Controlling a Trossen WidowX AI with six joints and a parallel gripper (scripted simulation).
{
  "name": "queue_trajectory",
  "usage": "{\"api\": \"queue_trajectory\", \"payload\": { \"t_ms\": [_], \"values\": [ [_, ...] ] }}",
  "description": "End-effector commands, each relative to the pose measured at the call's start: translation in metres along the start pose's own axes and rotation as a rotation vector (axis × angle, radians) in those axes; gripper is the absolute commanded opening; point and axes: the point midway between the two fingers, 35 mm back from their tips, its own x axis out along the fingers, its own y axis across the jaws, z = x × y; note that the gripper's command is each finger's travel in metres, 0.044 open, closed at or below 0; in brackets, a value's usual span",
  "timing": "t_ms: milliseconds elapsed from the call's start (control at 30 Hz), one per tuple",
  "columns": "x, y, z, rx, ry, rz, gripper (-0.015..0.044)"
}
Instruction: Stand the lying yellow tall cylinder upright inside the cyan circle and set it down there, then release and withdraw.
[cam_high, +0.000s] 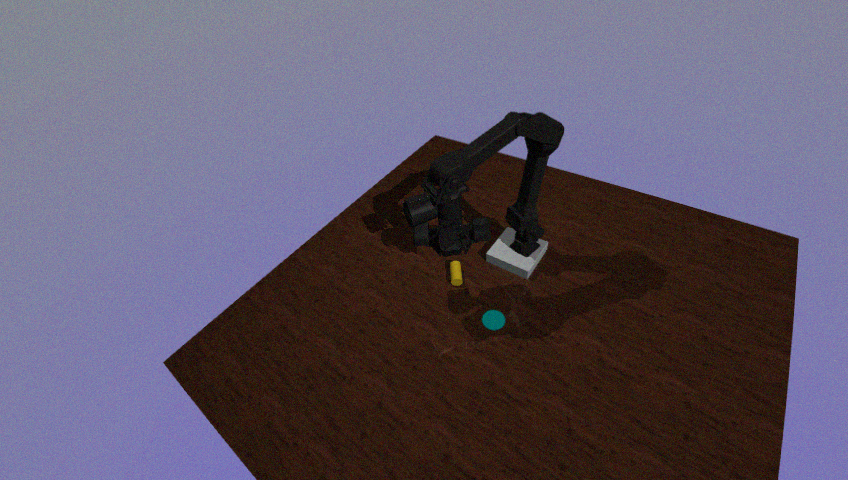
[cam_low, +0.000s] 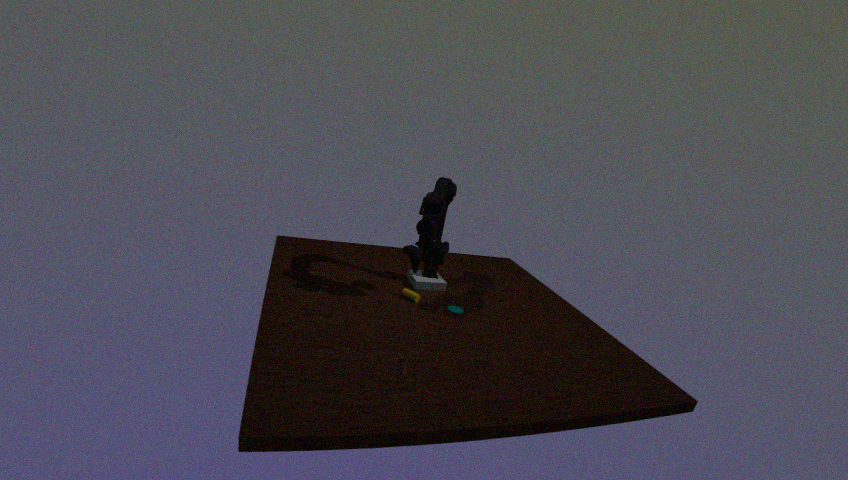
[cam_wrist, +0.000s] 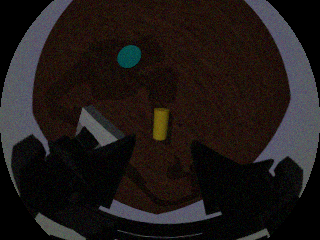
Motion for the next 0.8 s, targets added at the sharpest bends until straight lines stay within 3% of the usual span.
{"api": "queue_trajectory", "payload": {
  "t_ms": [0,333,467,700,767],
  "values": [
    [-0.001,0.003,-0.001,-0.012,-0.001,0.016,0.0309],
    [0.095,0.002,0.000,-0.012,-0.001,0.016,0.0309],
    [0.108,0.005,-0.001,-0.012,-0.001,0.016,0.0309],
    [0.108,0.005,-0.001,-0.012,-0.001,0.016,0.0126],
    [0.108,0.005,-0.001,-0.012,-0.001,0.016,0.0105]
  ]
}}
